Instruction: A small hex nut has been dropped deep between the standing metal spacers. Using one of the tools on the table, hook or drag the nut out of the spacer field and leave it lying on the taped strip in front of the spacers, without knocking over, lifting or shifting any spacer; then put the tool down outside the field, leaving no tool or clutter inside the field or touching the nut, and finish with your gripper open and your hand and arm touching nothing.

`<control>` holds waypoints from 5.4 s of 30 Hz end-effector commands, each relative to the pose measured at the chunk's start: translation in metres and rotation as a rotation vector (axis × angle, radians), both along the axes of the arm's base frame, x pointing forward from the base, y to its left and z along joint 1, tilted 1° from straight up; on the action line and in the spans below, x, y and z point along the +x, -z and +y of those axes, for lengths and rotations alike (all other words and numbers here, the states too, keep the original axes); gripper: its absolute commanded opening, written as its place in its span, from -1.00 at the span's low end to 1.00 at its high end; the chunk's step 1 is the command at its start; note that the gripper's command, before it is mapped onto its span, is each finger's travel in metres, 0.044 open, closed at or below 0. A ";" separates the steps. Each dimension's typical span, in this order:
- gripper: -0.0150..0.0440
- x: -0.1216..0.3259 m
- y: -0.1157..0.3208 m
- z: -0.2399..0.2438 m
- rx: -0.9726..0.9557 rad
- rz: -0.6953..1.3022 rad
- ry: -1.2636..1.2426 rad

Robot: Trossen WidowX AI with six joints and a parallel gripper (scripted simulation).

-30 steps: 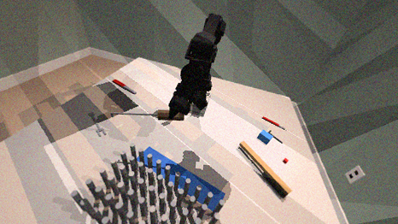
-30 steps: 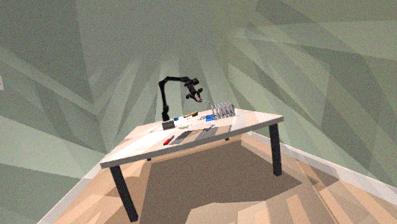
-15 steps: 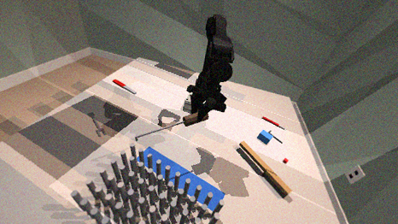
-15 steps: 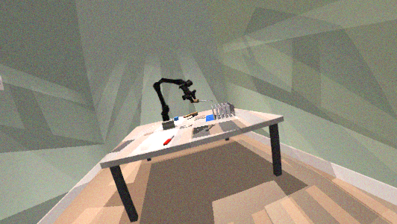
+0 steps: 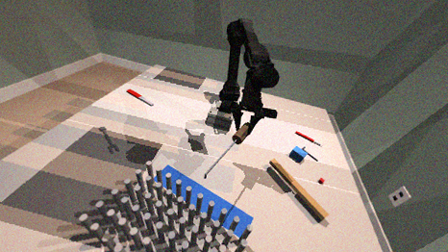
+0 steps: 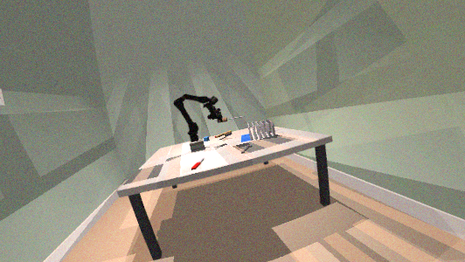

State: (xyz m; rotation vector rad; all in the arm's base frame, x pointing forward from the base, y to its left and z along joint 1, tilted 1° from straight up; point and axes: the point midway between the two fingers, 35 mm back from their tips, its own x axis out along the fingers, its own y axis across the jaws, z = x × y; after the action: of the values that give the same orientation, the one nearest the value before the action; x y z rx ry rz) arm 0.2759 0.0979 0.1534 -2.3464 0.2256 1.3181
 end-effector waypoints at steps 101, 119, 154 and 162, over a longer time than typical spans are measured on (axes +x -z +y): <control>-0.49 0.046 0.157 -0.002 -0.006 -0.028 -0.073; -0.49 0.059 0.156 -0.006 -0.006 -0.030 -0.073; -0.49 0.083 0.156 -0.014 -0.007 -0.032 -0.073; -0.49 0.089 0.155 -0.016 -0.008 -0.032 -0.073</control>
State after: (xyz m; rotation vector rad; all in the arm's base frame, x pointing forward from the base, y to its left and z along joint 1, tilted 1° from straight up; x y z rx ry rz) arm 0.3605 0.0822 -0.0039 -2.3965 0.1449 1.3192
